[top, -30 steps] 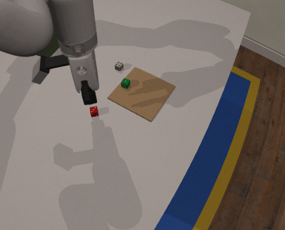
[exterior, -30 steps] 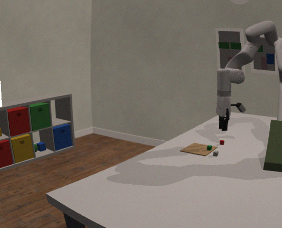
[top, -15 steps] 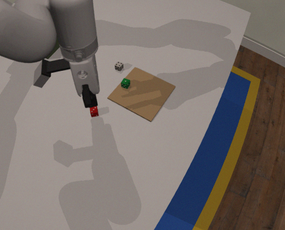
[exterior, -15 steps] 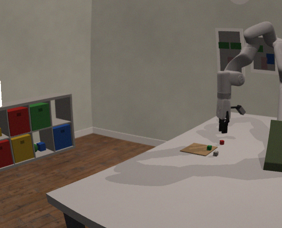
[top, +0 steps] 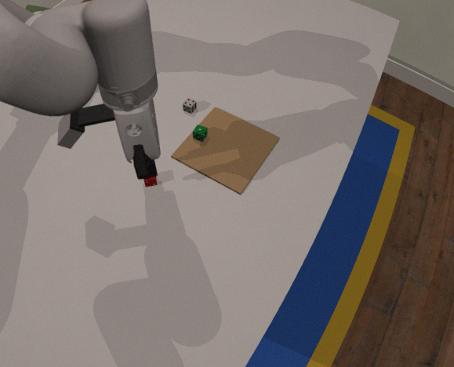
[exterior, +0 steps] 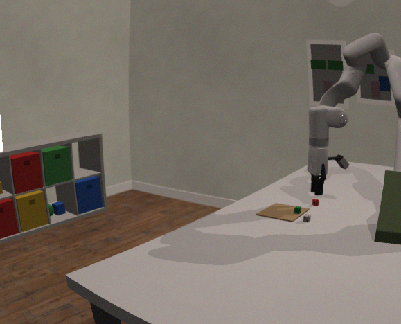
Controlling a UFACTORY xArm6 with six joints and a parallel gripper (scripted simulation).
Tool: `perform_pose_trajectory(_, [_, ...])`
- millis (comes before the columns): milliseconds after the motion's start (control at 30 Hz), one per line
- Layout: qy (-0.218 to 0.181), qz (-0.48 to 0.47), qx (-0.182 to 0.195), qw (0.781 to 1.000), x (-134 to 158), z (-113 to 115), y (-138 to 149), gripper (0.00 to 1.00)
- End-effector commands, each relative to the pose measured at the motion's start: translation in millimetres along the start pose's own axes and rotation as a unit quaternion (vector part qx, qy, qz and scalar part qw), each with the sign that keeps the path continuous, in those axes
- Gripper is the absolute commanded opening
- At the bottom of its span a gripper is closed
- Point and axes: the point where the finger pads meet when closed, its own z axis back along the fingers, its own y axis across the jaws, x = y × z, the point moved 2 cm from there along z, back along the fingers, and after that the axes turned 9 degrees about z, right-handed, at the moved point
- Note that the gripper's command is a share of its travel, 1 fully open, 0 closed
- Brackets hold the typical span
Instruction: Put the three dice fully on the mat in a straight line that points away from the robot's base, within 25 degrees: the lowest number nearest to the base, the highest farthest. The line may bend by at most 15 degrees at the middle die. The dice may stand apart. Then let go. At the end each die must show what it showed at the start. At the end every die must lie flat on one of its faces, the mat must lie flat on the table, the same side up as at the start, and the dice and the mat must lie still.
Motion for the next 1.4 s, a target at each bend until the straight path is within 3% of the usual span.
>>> perform_pose_trajectory(0, [-0.001, 0.0, -0.001, 1.0, 1, -5, -1, 0.36])
perform_pose_trajectory(533, [-0.001, 0.0, -0.001, 1.0, 1, -17, -1, 0.36])
perform_pose_trajectory(1367, [-0.001, 0.0, -0.001, 1.0, 1, -18, -1, 0.36])
